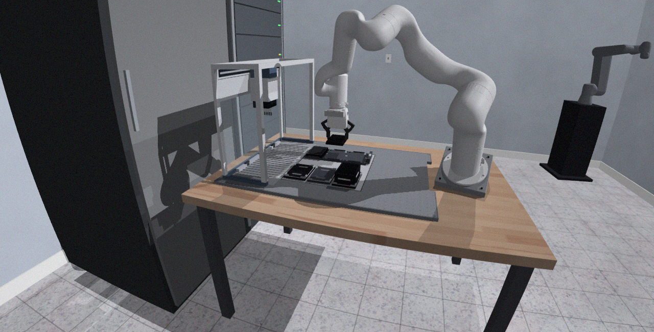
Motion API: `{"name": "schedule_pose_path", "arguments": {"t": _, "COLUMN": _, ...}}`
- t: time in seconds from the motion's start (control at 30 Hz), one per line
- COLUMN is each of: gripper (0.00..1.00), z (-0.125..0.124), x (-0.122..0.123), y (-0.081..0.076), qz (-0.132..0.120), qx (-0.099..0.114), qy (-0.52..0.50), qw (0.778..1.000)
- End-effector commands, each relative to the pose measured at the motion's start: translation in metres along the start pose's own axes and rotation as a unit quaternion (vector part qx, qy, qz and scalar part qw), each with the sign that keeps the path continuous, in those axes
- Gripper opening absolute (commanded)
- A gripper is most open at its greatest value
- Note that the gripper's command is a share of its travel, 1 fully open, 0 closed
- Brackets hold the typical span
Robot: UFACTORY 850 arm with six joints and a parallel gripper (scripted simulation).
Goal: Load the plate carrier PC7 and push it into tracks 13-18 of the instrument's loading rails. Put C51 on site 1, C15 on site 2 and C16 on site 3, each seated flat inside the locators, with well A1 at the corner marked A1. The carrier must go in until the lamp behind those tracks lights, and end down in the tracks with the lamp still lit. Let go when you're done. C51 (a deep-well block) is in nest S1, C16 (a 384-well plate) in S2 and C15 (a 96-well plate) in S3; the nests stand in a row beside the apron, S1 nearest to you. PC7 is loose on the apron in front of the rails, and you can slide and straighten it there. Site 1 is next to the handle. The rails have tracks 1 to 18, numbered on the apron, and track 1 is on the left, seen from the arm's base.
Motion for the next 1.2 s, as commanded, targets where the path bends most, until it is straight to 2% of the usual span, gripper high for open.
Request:
{"name": "schedule_pose_path", "arguments": {"t": 0.0, "gripper": 0.00, "z": 0.001, "x": 0.000, "y": 0.008, "qz": 0.000, "qx": 0.001, "qy": 0.000, "qw": 1.000}}
{"name": "schedule_pose_path", "arguments": {"t": 1.17, "gripper": 0.00, "z": 0.001, "x": 0.000, "y": 0.059, "qz": 0.000, "qx": 0.001, "qy": 0.000, "qw": 1.000}}
Point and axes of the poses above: the point where the finger pads meet when closed, its own y axis out along the fingers, its own z axis across the jaws, x = y × z, the point moved 10 cm from there along -y, back along the fingers, and after that the axes turned 5 degrees about y, right-handed, at the moved point
